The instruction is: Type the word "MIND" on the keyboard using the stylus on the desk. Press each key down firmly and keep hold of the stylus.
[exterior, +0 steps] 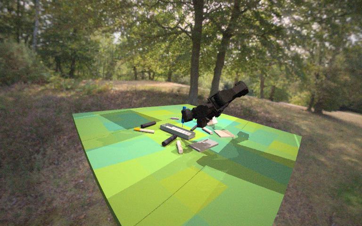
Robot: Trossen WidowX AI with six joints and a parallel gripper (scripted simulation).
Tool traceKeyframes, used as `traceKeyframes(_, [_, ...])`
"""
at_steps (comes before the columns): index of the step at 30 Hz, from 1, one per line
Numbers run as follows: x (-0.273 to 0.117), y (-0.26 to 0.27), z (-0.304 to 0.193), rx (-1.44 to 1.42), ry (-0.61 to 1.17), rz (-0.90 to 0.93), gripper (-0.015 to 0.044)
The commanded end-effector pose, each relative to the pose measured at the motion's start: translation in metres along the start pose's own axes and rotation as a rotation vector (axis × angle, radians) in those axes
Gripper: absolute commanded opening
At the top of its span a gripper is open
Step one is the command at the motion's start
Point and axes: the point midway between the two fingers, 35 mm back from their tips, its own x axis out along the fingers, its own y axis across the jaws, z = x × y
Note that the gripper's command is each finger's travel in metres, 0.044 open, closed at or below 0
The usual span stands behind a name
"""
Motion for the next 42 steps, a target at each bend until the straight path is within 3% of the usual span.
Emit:
traceKeyframes(1, [0.028,0.002,-0.016,-0.004,0.001,0.011,0.0])
traceKeyframes(8, [0.066,0.007,-0.043,-0.005,0.007,0.005,0.0])
traceKeyframes(40, [0.077,0.008,-0.026,-0.005,0.007,0.005,0.0])
traceKeyframes(42, [0.077,0.008,-0.026,-0.005,0.007,0.005,0.0053])
